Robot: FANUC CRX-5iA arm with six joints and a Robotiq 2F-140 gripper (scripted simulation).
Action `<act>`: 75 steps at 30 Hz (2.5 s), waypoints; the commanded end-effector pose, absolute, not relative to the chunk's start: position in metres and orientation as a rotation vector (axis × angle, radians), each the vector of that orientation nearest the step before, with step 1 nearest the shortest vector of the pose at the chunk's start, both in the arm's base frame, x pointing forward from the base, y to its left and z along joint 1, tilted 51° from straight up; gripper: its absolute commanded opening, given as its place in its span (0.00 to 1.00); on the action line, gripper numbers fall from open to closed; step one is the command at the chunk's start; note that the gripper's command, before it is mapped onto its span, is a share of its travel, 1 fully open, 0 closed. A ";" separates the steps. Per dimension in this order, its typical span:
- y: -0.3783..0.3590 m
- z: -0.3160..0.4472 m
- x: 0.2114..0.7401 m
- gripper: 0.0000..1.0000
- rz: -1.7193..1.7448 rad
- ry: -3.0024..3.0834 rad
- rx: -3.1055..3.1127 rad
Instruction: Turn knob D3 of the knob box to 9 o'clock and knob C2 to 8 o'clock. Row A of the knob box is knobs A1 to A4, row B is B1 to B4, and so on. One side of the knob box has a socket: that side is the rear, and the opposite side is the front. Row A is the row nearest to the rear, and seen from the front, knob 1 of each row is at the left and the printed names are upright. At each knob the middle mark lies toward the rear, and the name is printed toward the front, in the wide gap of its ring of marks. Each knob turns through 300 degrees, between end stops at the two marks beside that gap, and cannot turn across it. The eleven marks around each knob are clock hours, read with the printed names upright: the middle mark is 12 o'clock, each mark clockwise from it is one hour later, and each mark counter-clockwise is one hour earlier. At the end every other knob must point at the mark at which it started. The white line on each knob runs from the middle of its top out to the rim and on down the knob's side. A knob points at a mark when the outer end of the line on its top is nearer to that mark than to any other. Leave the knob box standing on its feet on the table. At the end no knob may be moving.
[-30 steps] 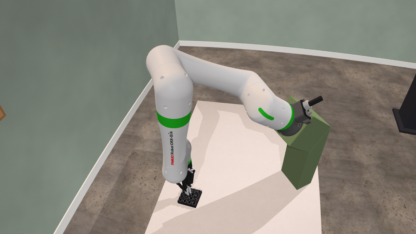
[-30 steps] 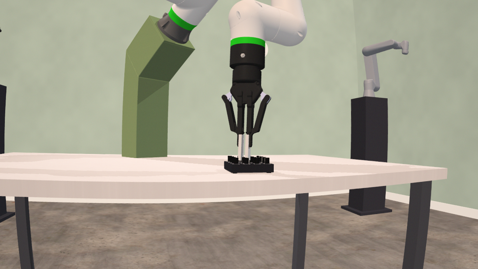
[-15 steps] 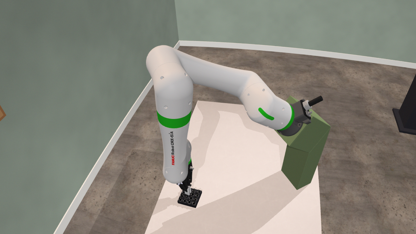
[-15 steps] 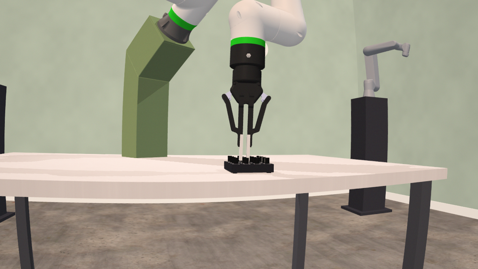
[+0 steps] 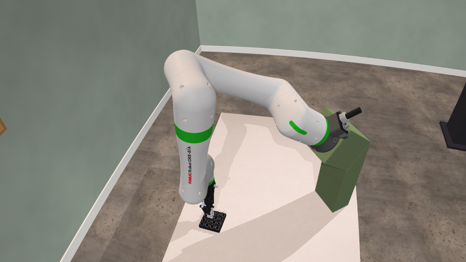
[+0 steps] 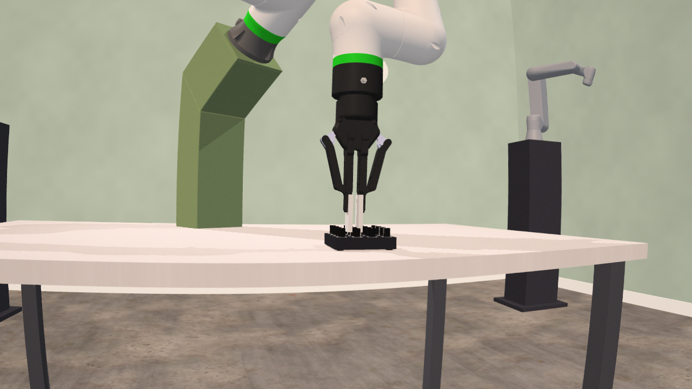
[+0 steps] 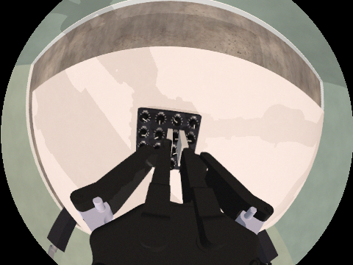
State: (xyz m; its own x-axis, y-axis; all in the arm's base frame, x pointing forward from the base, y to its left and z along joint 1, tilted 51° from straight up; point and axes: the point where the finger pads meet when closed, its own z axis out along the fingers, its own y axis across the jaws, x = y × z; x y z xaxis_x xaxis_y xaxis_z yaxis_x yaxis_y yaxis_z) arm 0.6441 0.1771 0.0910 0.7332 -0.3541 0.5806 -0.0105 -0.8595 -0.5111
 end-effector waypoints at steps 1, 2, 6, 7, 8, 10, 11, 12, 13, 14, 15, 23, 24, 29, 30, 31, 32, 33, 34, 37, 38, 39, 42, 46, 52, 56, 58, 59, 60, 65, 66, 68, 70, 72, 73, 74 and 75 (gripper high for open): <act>0.177 0.091 0.644 0.05 -0.958 0.254 -2.445; 0.177 0.091 0.644 0.05 -0.961 0.247 -2.447; 0.177 0.091 0.644 0.05 -0.969 0.223 -2.454; 0.177 0.091 0.644 0.05 -0.971 0.219 -2.455; 0.177 0.091 0.644 0.05 -0.972 0.215 -2.456; 0.177 0.091 0.644 0.05 -0.974 0.209 -2.457; 0.177 0.091 0.644 0.05 -0.975 0.208 -2.458; 0.177 0.091 0.644 0.05 -0.975 0.206 -2.458; 0.177 0.091 0.644 0.05 -0.976 0.205 -2.459; 0.177 0.091 0.644 0.05 -0.976 0.204 -2.459; 0.177 0.091 0.644 0.05 -0.976 0.204 -2.459; 0.177 0.091 0.644 0.05 -0.976 0.203 -2.459; 0.177 0.091 0.644 0.05 -0.976 0.203 -2.459; 0.177 0.091 0.644 0.05 -0.976 0.203 -2.459; 0.177 0.091 0.644 0.12 -0.976 0.203 -2.459; 0.177 0.091 0.644 0.12 -0.976 0.203 -2.459; 0.177 0.091 0.644 0.12 -0.976 0.203 -2.459; 0.177 0.091 0.644 0.12 -0.976 0.203 -2.459; 0.177 0.091 0.644 0.12 -0.976 0.203 -2.459; 0.177 0.091 0.644 0.12 -0.976 0.203 -2.459; 0.177 0.091 0.644 0.12 -0.976 0.203 -2.459; 0.177 0.091 0.644 0.12 -0.976 0.203 -2.459; 0.177 0.091 0.644 0.12 -0.976 0.203 -2.459; 0.177 0.091 0.644 0.12 -0.976 0.203 -2.459; 0.177 0.091 0.644 0.12 -0.976 0.203 -2.459; 0.176 0.092 0.643 0.12 -0.976 0.203 -2.459; 0.175 0.095 0.640 0.12 -0.976 0.203 -2.459; 0.174 0.096 0.639 0.12 -0.976 0.203 -2.459; 0.173 0.098 0.637 0.12 -0.976 0.203 -2.459; 0.167 0.107 0.627 0.12 -0.976 0.203 -2.459; 0.166 0.108 0.625 0.12 -0.976 0.203 -2.459; 0.165 0.110 0.624 0.12 -0.976 0.203 -2.459; 0.165 0.111 0.622 0.12 -0.976 0.203 -2.459; 0.163 0.113 0.620 0.12 -0.976 0.203 -2.459; 0.163 0.114 0.619 0.12 -0.976 0.203 -2.459; 0.163 0.114 0.619 0.12 -0.976 0.203 -2.459; 0.162 0.115 0.619 0.12 -0.976 0.203 -2.459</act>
